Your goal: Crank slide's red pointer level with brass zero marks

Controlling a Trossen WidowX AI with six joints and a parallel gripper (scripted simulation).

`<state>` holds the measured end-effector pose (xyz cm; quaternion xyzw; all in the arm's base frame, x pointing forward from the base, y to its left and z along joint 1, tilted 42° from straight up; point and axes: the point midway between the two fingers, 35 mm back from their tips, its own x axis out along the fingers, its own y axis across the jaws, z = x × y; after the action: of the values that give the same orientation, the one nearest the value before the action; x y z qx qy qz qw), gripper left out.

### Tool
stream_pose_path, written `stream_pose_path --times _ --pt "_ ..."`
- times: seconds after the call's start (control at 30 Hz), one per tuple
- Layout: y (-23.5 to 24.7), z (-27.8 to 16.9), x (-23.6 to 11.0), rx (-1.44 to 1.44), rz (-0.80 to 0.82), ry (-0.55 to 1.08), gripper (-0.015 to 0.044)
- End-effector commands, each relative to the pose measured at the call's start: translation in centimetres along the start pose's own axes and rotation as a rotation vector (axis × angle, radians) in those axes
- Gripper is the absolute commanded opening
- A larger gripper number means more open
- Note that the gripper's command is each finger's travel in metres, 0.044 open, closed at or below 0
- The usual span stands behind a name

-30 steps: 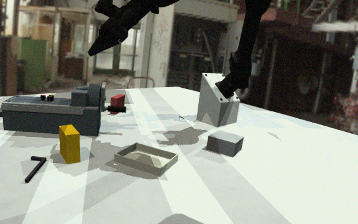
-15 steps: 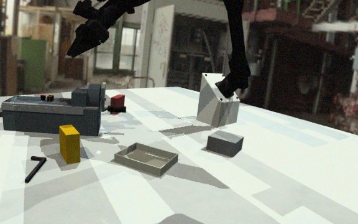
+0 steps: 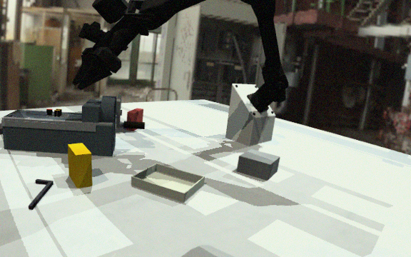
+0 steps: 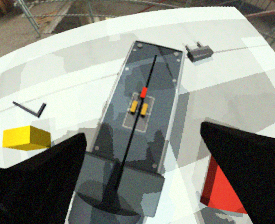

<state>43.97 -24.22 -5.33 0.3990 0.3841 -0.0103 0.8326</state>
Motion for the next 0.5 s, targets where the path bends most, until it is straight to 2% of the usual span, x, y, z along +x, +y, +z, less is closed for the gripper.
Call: stream_pose_path --times 0.0,0.33,0.47 --pt "-0.1 -0.2 0.1 0.008 -0.005 0.001 0.044" --pt "-0.1 -0.1 0.0 0.007 -0.005 0.001 0.044" --pt "-0.1 1.7 -1.9 0.003 -0.004 0.001 0.044"
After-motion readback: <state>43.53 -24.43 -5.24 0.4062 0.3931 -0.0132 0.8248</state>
